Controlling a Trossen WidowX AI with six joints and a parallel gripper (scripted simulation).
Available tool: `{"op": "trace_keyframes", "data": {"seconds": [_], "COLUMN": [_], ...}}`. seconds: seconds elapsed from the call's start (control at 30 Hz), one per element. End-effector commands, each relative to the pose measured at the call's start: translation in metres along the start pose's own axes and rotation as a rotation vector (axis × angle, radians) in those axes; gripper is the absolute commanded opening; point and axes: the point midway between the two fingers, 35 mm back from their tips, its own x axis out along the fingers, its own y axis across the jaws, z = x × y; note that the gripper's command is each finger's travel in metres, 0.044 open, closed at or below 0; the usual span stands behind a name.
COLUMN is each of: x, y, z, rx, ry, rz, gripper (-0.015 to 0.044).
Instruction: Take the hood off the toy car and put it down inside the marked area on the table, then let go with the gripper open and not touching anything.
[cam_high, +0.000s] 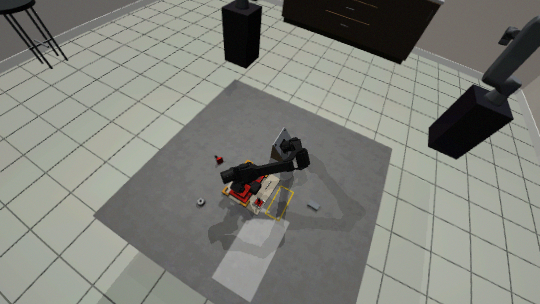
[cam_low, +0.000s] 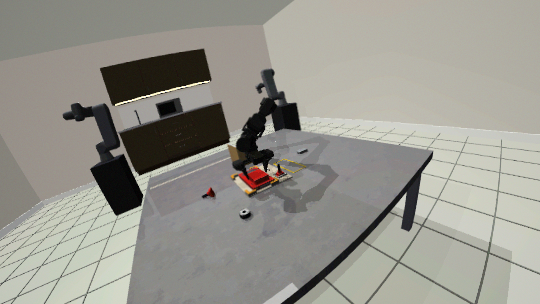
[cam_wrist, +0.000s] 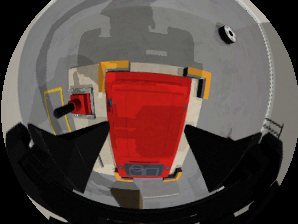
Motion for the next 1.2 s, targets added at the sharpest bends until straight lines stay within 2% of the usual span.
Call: {"op": "trace_keyframes", "data": {"seconds": [0.0, 0.4, 0.53, 0.83, 1.17], "x": [0.0027, 0.0087, 0.0065, 0.0065, 0.0017], "y": [0.0007, 0.0008, 0.0001, 0.0001, 0.0], "z": [0.0001, 0.0, -0.0001, -0.0001, 0.0001], "rx": [0.003, 0.003, 0.0, 0.0, 0.0], "ry": [-0.003, -0.003, 0.0, 0.0, 0.0], "rz": [0.005, 0.006, 0.0, 0.0, 0.0], "gripper": [0.044, 0.044, 0.0335, 0.0275, 0.0012]}}
